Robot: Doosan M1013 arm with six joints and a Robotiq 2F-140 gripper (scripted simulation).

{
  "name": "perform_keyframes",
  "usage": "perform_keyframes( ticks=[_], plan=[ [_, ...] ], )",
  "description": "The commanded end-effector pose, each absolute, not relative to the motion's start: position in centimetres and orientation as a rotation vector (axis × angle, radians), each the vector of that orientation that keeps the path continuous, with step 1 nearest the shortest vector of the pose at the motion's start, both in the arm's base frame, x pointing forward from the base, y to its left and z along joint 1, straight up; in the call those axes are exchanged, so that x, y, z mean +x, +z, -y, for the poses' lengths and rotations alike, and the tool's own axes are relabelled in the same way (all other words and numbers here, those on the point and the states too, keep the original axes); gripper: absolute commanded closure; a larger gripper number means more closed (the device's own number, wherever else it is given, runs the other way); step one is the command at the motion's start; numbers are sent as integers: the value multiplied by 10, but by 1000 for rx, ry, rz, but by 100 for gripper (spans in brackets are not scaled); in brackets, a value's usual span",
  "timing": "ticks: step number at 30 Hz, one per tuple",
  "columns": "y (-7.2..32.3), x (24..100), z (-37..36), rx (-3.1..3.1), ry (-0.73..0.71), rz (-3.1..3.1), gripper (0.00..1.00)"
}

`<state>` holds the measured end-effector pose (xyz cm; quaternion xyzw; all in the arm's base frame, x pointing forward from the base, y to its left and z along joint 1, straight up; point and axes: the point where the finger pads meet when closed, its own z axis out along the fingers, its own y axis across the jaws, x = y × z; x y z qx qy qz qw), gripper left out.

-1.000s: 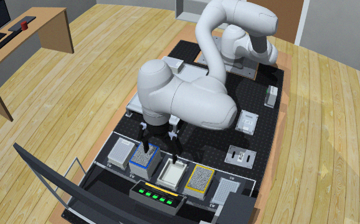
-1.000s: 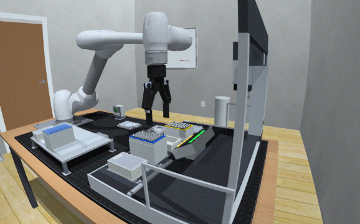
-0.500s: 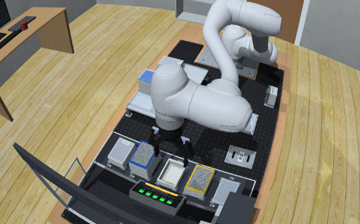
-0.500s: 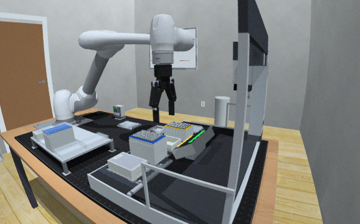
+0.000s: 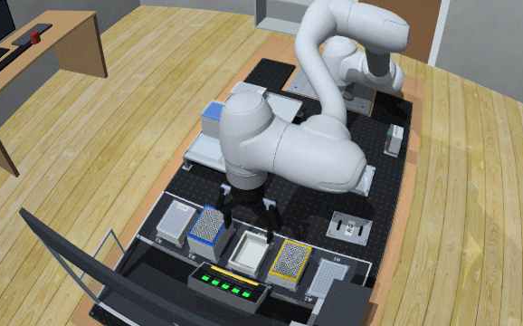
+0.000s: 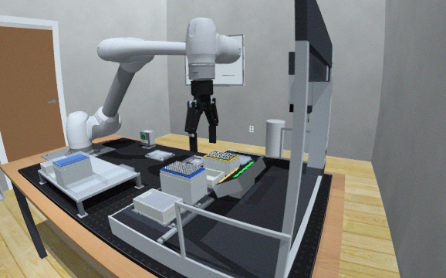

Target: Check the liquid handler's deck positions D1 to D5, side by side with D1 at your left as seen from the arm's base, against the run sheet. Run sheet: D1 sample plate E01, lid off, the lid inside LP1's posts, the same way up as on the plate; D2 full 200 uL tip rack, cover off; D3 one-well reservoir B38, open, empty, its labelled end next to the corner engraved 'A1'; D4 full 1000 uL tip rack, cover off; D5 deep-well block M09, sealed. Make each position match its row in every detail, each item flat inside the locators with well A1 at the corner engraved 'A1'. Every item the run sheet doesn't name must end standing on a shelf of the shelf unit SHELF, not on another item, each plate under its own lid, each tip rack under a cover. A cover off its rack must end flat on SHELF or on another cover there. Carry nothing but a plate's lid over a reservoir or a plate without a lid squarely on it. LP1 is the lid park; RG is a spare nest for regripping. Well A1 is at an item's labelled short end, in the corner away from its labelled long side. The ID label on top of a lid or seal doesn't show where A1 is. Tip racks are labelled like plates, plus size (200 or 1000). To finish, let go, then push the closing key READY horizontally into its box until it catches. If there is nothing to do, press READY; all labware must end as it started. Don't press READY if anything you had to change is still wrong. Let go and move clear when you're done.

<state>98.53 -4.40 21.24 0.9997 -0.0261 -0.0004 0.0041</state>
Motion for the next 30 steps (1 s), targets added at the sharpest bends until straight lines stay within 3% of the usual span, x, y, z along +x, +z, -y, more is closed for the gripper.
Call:
perform_keyframes(
  ticks=[1,14,30],
  plan=[
    [214,986,44,3133,2,82,21],
    [214,986,44,3133,2,82,21],
    [213,989,-26,3133,1,82,21]
  ],
)
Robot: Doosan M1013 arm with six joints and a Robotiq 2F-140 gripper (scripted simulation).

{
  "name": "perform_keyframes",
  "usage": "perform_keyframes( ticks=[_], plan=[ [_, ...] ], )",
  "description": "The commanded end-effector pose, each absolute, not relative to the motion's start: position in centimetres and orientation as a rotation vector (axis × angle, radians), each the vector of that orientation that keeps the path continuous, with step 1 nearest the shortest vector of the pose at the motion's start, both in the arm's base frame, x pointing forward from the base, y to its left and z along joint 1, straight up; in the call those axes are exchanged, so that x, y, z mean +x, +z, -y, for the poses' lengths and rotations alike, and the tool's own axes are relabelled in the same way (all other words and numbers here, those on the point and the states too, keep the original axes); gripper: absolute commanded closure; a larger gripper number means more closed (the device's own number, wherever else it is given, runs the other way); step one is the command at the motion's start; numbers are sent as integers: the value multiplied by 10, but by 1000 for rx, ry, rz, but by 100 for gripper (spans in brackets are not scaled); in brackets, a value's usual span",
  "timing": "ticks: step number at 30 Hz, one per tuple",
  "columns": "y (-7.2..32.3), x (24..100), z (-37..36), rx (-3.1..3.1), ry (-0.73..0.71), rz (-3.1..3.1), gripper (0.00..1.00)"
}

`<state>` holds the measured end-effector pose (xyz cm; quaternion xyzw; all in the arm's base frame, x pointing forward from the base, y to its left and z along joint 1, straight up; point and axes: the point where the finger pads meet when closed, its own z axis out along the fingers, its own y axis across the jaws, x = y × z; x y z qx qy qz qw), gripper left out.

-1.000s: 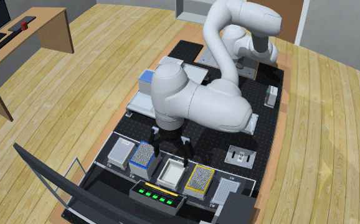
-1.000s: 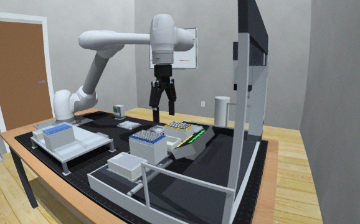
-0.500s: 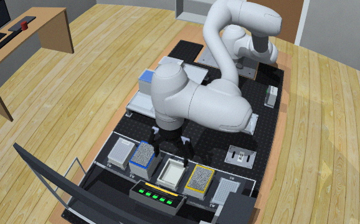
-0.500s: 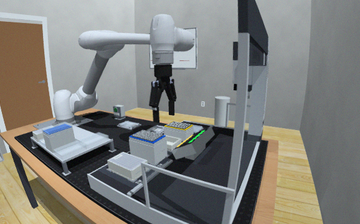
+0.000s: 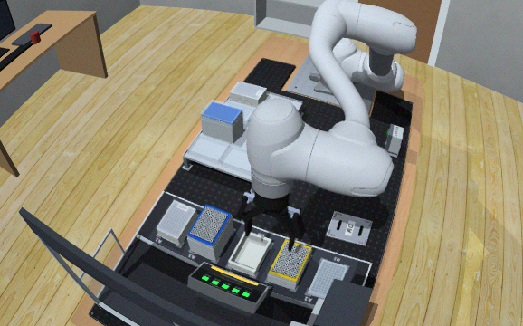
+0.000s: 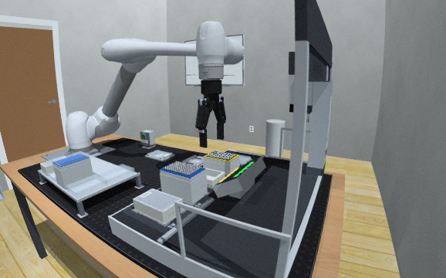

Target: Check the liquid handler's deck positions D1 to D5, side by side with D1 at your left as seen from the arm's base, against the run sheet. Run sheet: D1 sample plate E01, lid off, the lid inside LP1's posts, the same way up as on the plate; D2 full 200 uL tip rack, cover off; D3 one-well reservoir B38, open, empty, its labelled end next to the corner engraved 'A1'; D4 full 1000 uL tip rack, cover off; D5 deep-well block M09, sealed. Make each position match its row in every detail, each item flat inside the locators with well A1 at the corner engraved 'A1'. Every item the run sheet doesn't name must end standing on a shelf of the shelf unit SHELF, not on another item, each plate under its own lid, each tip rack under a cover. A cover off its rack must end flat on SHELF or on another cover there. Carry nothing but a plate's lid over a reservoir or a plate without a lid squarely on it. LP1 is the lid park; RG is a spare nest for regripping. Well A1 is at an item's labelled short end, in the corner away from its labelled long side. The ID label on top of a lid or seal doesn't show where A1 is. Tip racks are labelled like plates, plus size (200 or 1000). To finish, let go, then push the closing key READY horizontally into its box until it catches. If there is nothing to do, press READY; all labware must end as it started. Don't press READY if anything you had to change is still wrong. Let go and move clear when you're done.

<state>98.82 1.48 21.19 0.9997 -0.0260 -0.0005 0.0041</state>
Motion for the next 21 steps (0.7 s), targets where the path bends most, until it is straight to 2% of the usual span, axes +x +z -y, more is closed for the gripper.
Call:
perform_keyframes(
  ticks=[1,13,21],
  plan=[
    [213,989,-31,3133,1,82,21],
    [213,992,-80,3133,1,82,21],
    [213,992,-80,3133,1,82,21]
  ],
)
